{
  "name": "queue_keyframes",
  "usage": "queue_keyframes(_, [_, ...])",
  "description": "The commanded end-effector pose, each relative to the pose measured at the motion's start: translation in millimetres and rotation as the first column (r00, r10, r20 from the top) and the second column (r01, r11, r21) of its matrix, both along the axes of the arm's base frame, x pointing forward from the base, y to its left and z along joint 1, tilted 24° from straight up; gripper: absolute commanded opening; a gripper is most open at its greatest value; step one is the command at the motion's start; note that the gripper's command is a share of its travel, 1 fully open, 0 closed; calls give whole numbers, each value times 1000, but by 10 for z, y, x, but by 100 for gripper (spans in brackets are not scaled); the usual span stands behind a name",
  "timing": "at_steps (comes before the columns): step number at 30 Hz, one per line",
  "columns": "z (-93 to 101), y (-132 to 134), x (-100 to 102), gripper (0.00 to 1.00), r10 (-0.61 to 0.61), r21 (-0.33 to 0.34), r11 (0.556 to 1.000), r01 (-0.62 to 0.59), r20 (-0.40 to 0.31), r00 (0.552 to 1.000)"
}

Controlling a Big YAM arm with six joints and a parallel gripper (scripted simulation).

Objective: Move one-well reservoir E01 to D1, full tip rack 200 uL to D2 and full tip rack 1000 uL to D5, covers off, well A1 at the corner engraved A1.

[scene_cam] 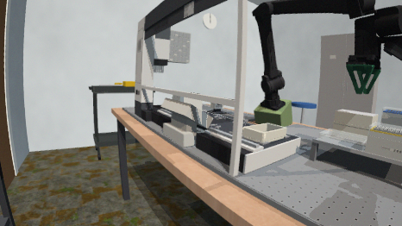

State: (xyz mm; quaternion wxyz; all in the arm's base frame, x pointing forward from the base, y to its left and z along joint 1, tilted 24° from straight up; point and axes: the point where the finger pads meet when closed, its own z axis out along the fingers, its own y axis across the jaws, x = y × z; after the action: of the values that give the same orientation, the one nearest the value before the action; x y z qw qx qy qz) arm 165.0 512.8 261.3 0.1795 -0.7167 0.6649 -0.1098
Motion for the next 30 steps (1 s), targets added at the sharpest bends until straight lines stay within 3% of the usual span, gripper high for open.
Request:
queue_keyframes(1, [237, 246, -98, 100, 0, 51, 999, -1, 8, 1000])
queue_keyframes(11, [272, 713, -97, 100, -12, 51, 999, 11, 7, 1000])
queue_keyframes(21, [298, 1117, -235, 100, 3, 52, 999, -3, 6, 1000])
queue_keyframes(23, [298, 1097, -127, 100, -15, 52, 999, 15, 5, 1000])
queue_keyframes(24, [143, 1013, -67, 100, -26, 16, 1000, 26, 1, 1000])
queue_keyframes(25, [298, 907, -54, 100, -31, 35, 999, 30, 3, 1000])
queue_keyframes(27, [550, 1007, -91, 100, -23, 94, 995, 22, 10, 1000])
queue_keyframes(28, [576, 1042, -123, 100, -17, 107, 994, 16, 12, 1000])
queue_keyframes(29, [576, 1050, -151, 100, -13, 107, 994, 11, 12, 1000])
queue_keyframes(30, [402, 1050, -1, 100, -19, 62, 998, 18, 8, 1000])
